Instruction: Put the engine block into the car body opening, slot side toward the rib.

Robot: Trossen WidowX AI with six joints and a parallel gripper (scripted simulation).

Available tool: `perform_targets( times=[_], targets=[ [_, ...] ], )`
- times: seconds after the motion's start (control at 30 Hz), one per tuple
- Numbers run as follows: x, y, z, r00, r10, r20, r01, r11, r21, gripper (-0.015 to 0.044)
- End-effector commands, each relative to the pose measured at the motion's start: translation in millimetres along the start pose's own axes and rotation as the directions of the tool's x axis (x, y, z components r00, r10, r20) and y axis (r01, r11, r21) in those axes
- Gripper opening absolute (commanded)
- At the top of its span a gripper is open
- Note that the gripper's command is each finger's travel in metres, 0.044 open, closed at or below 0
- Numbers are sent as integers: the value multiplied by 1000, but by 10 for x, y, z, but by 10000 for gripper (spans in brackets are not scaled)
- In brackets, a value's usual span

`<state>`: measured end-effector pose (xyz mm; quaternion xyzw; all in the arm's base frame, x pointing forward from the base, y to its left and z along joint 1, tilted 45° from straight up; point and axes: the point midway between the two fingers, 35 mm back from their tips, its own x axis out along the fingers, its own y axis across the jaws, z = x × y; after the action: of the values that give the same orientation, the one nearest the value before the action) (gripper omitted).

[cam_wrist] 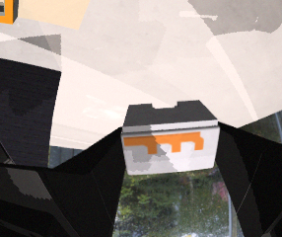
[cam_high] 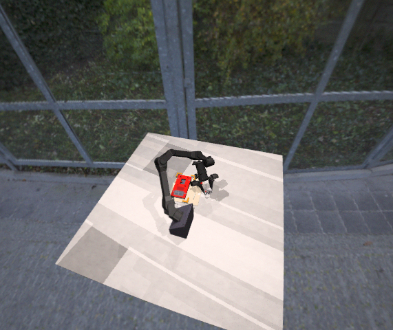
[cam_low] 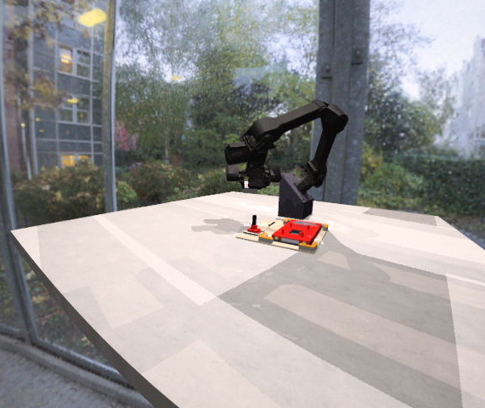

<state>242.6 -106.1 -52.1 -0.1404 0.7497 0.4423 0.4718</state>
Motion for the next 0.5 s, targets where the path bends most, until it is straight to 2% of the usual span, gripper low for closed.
perform_targets(
  times=[0.0,0.47],
  targets=[
    [50,2,92,997,5,-79,-5,1000,-6,0],
    [255,7,305,995,4,-101,-5,1000,-7,0]
  ],
)
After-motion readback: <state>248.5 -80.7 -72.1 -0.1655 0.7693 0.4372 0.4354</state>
